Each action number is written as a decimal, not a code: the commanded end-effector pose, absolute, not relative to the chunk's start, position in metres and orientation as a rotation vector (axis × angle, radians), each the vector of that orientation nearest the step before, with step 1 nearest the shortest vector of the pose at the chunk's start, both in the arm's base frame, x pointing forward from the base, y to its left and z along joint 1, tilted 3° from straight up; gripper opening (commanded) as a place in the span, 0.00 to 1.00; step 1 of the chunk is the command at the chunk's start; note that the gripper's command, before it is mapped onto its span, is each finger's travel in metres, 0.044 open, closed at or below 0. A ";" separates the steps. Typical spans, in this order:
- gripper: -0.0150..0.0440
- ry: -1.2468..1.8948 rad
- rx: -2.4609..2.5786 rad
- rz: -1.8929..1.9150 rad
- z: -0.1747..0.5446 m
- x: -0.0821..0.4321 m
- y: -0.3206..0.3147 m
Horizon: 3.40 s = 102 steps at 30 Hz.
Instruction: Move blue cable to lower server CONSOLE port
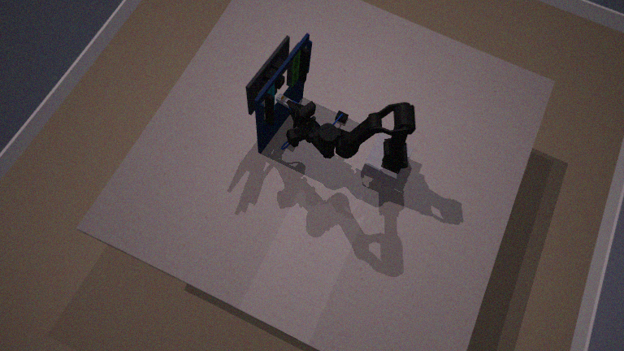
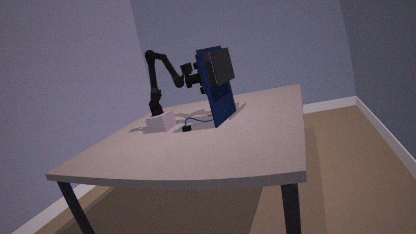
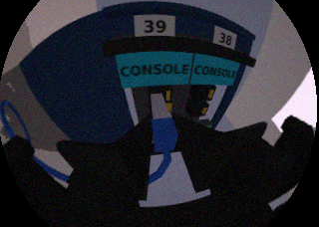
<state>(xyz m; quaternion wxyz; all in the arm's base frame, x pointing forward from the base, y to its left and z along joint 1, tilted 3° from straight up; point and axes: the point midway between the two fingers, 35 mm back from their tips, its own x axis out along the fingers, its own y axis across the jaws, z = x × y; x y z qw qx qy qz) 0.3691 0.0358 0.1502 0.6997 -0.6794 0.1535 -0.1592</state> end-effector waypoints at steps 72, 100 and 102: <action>0.25 0.332 -1.515 -0.360 0.150 0.394 0.030; 0.25 0.330 -1.515 -0.362 0.150 0.402 0.029; 0.25 0.330 -1.515 -0.362 0.150 0.402 0.029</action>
